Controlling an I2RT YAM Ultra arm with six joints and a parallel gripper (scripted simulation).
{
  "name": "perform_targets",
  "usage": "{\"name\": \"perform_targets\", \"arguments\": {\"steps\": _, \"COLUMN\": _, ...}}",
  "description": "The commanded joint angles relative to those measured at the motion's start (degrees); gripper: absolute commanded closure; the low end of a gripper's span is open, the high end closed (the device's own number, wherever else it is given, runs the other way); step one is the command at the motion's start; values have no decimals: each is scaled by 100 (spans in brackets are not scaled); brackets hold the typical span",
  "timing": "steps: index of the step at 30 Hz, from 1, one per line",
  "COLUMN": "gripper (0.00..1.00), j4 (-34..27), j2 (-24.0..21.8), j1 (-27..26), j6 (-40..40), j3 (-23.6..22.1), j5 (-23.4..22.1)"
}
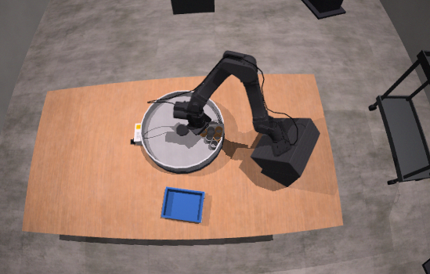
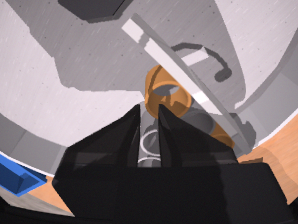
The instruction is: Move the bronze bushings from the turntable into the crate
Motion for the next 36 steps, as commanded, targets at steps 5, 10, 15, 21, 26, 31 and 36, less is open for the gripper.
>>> {"name": "perform_targets", "arguments": {"steps": 5, "gripper": 85, "j4": 103, "j2": -12, "j1": 29, "j6": -32, "j3": 13, "j5": -25}}
{"name": "perform_targets", "arguments": {"steps": 10, "gripper": 85, "j4": 103, "j2": -12, "j1": 29, "j6": -32, "j3": 13, "j5": -25}}
{"name": "perform_targets", "arguments": {"steps": 15, "gripper": 85, "j4": 103, "j2": -12, "j1": 29, "j6": -32, "j3": 13, "j5": -25}}
{"name": "perform_targets", "arguments": {"steps": 21, "gripper": 85, "j4": 103, "j2": -12, "j1": 29, "j6": -32, "j3": 13, "j5": -25}}
{"name": "perform_targets", "arguments": {"steps": 26, "gripper": 85, "j4": 103, "j2": -12, "j1": 29, "j6": -32, "j3": 13, "j5": -25}}
{"name": "perform_targets", "arguments": {"steps": 31, "gripper": 85, "j4": 103, "j2": -12, "j1": 29, "j6": -32, "j3": 13, "j5": -25}}
{"name": "perform_targets", "arguments": {"steps": 36, "gripper": 85, "j4": 119, "j2": -44, "j1": 12, "j6": -39, "j3": -123, "j5": -32}}
